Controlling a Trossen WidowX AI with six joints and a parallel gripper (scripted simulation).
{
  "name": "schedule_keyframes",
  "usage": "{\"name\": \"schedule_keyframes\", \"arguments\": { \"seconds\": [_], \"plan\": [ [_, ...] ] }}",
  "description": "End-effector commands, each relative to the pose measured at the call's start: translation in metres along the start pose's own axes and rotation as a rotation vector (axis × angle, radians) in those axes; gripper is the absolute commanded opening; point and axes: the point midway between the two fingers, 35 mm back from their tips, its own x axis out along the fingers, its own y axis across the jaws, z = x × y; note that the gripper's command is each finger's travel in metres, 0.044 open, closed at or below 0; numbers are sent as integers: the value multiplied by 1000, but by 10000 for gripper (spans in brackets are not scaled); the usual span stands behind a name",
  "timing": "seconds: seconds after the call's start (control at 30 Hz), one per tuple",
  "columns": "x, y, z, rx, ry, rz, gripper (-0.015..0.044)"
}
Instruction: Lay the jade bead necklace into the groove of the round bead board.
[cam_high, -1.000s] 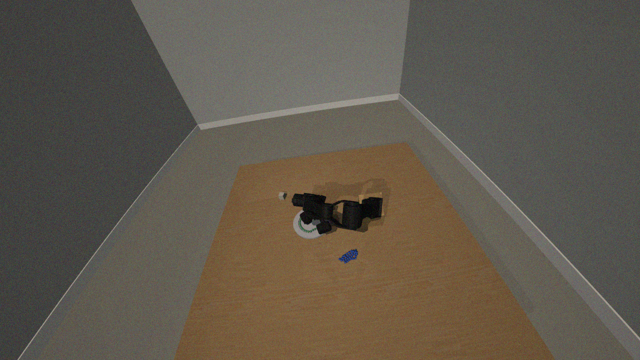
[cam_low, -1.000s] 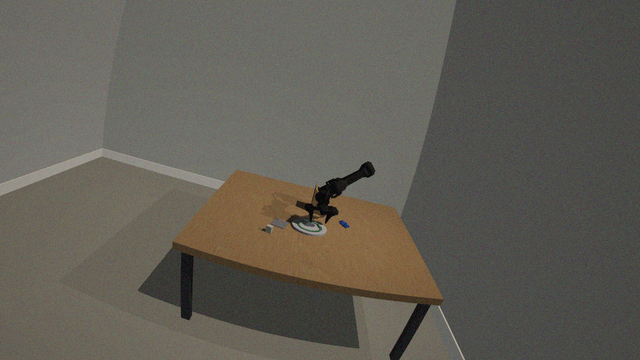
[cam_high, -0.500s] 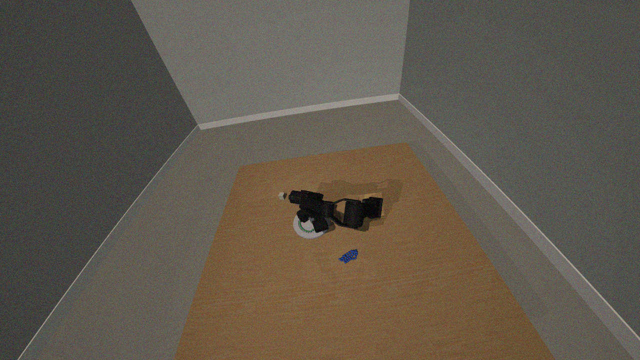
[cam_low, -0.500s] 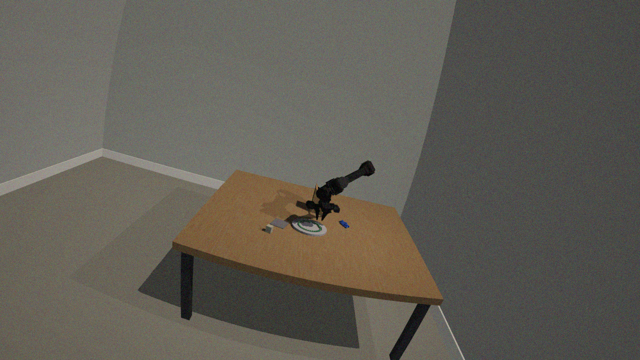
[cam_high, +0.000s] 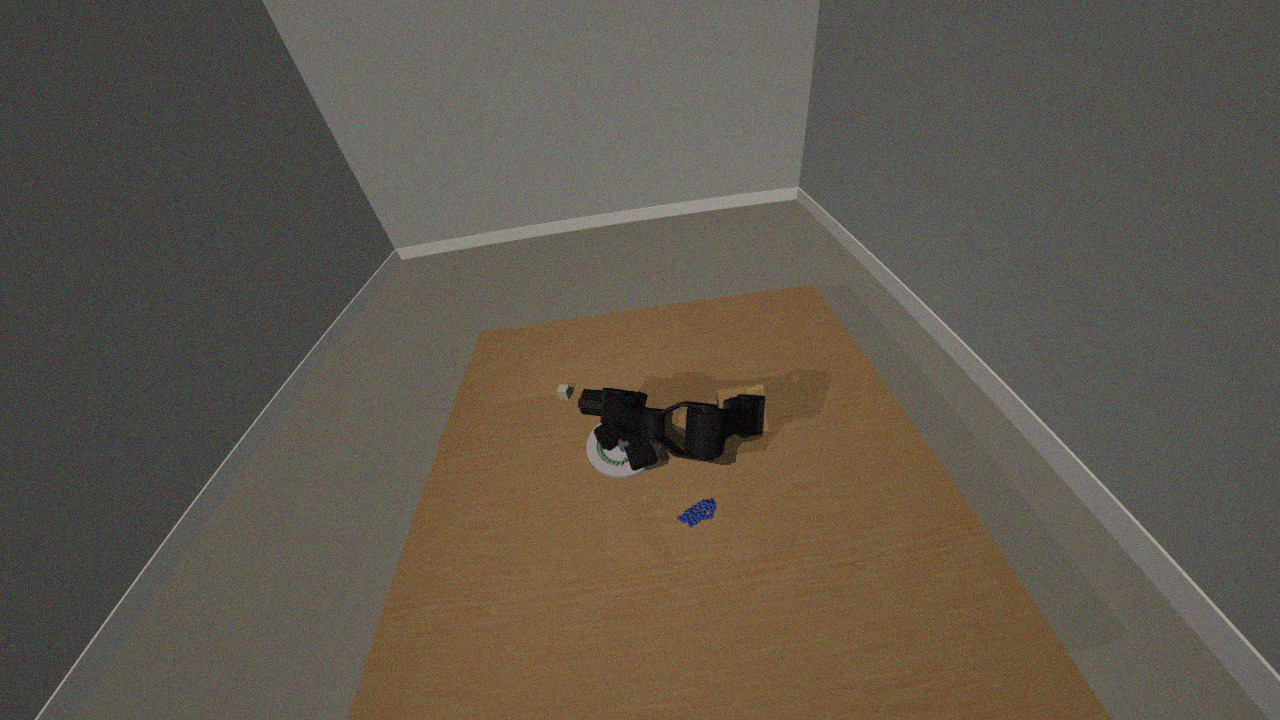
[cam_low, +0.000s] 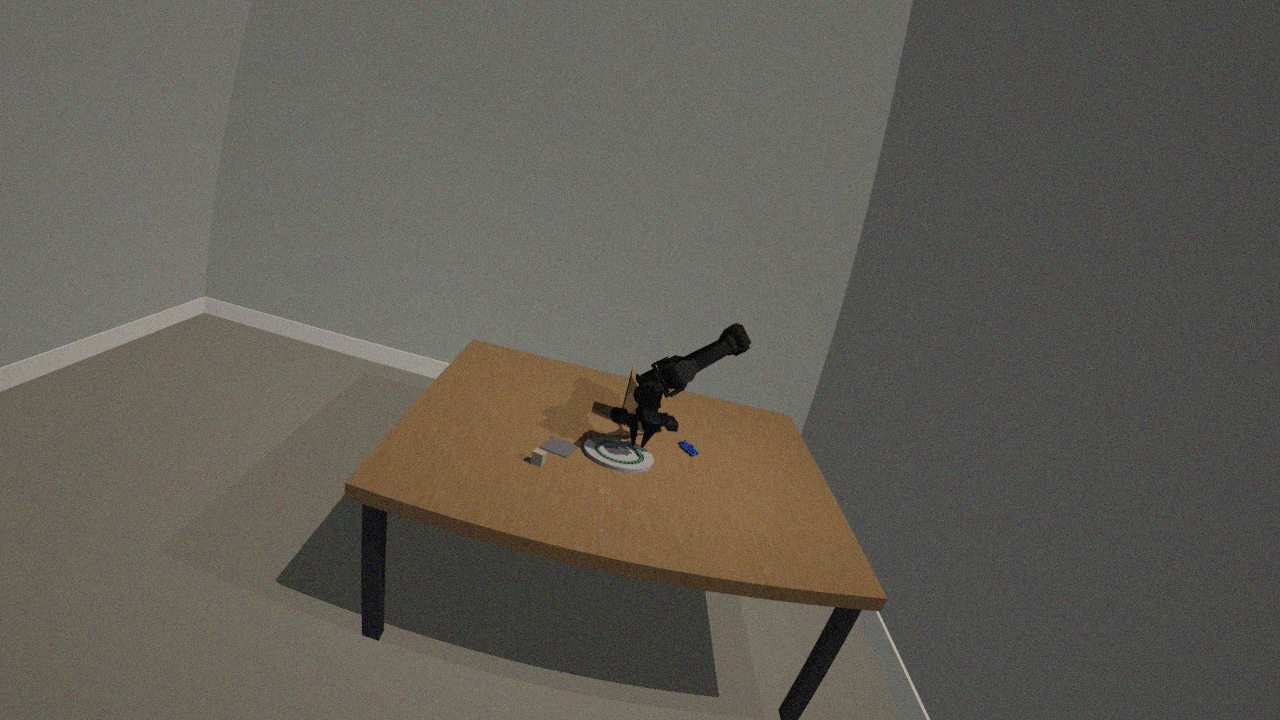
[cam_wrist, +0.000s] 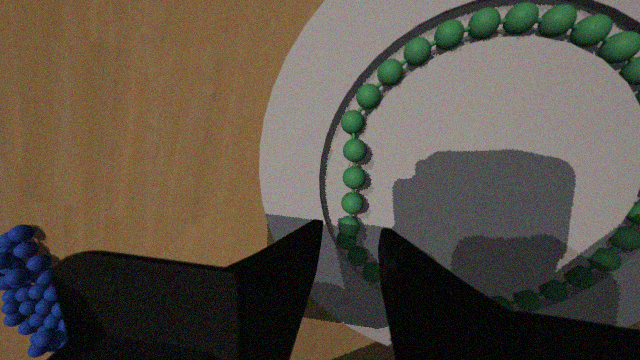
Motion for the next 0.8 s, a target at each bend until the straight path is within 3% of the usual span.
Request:
{"name": "schedule_keyframes", "arguments": {
  "seconds": [0.0, 0.23, 0.4, 0.77],
  "plan": [
    [8, 0, -2, 12, 4, 7, 120],
    [14, 0, -2, 12, 4, 8, 120],
    [11, 1, -1, 2, 3, 3, 0],
    [11, 1, -1, 2, 3, 3, 0]
  ]
}}
